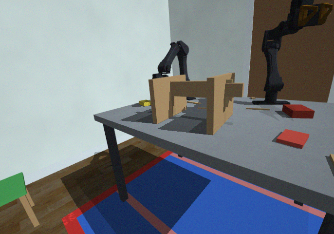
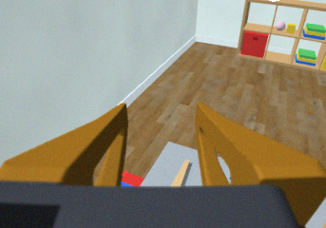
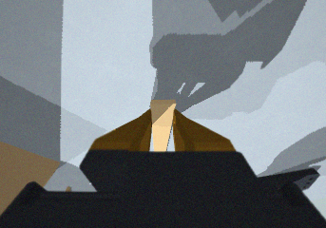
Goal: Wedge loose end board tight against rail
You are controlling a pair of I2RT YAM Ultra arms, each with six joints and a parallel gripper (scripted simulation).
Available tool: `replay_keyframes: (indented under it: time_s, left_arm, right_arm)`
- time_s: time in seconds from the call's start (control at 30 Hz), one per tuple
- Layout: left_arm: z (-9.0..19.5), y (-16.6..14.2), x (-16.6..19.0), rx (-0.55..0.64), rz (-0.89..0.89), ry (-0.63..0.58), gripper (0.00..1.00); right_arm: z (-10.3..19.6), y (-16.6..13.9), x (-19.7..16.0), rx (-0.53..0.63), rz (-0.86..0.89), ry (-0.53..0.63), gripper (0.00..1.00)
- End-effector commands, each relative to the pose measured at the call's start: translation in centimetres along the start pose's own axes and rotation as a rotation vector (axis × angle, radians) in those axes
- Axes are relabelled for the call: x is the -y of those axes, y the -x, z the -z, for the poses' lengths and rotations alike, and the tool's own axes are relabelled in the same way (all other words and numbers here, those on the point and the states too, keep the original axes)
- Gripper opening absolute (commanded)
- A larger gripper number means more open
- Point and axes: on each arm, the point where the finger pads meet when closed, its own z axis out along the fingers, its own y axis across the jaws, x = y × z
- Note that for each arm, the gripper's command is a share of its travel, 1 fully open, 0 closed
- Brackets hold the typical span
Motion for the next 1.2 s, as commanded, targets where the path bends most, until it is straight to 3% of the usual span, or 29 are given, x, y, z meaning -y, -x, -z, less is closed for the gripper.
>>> replay_keyframes:
  time_s: [0.0, 0.4, 1.17]
  left_arm:
    - [0.3, 2.4, 0.1, 0.06, -0.004, -0.002, 0.4]
    - [0.3, 2.4, 0.1, 0.06, -0.004, -0.002, 0.4]
    - [0.3, 2.4, 0.1, 0.06, -0.004, -0.002, 0.4]
  right_arm:
    - [1.9, 2.1, -1.7, 0.081, -0.007, 0.067, 0.02]
    - [2.4, 0.8, -0.8, 0.04, -0.002, 0.026, 0.02]
    - [6.2, 0.6, -1.0, 0.045, 0.0, 0.033, 0.02]
